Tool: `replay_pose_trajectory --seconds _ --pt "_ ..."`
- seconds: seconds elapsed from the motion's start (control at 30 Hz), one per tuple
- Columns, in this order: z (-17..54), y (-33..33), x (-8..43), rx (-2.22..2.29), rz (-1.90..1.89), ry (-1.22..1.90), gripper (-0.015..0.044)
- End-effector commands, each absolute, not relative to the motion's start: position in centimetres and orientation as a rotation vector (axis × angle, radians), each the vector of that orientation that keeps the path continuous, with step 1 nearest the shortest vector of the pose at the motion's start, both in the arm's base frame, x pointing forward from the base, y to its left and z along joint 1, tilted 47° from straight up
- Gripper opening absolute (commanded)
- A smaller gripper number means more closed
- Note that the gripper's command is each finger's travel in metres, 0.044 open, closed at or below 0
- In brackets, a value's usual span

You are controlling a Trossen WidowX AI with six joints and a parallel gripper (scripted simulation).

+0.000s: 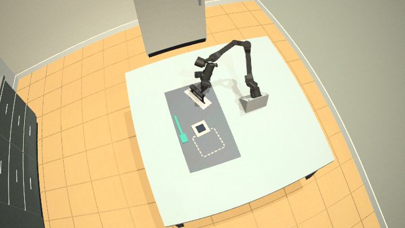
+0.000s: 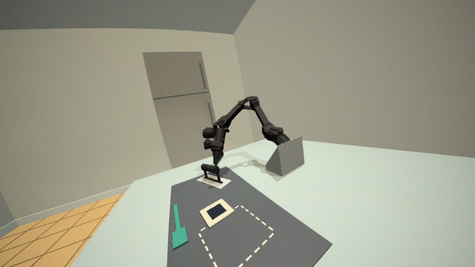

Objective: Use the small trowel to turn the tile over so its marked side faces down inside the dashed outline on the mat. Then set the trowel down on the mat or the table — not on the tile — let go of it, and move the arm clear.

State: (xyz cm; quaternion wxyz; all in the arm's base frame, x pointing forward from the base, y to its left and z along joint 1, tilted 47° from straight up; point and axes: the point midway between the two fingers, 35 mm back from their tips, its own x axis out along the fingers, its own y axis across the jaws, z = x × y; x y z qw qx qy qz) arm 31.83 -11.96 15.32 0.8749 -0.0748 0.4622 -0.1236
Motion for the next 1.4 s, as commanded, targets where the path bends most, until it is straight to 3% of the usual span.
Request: replay_pose_trajectory --seconds 0.0,0.53,1.37 --pt "15.3 -11.9 31.7 -0.006 -0.294 0.895 0.03" --pt "15.7 -12.1 31.2 0.45 -0.371 0.674 0.03" --pt "14.1 -12.8 33.2 0.489 -0.4 0.645 0.03"
